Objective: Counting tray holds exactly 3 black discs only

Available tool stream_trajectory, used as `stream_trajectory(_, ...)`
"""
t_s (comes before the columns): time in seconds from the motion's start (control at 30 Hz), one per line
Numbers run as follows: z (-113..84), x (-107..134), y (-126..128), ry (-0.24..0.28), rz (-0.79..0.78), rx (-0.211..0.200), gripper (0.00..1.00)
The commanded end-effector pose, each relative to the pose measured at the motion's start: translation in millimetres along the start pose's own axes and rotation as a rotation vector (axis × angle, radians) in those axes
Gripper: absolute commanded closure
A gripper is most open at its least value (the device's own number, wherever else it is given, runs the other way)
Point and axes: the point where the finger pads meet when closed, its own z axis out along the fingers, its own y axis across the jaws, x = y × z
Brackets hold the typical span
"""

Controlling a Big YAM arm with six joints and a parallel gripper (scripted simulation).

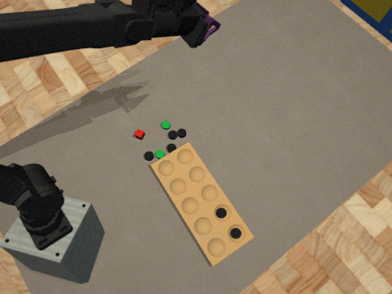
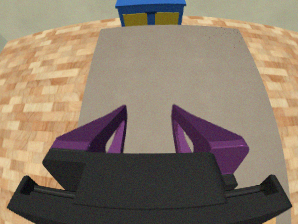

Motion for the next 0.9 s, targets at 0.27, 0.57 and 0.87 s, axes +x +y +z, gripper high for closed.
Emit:
stream_trajectory(0.27, -3.6, 12.8, -1.8, 0.029, 0.099, -0.002, 0.55)
stream_trajectory(0.57, 11.9, 73.2, -9.9, 0.172, 0.179, 0.025, 0.55)
stream_trajectory(0.87, 6.0, 76.2, -8.8, 0.176, 0.254, 0.024, 0.55)
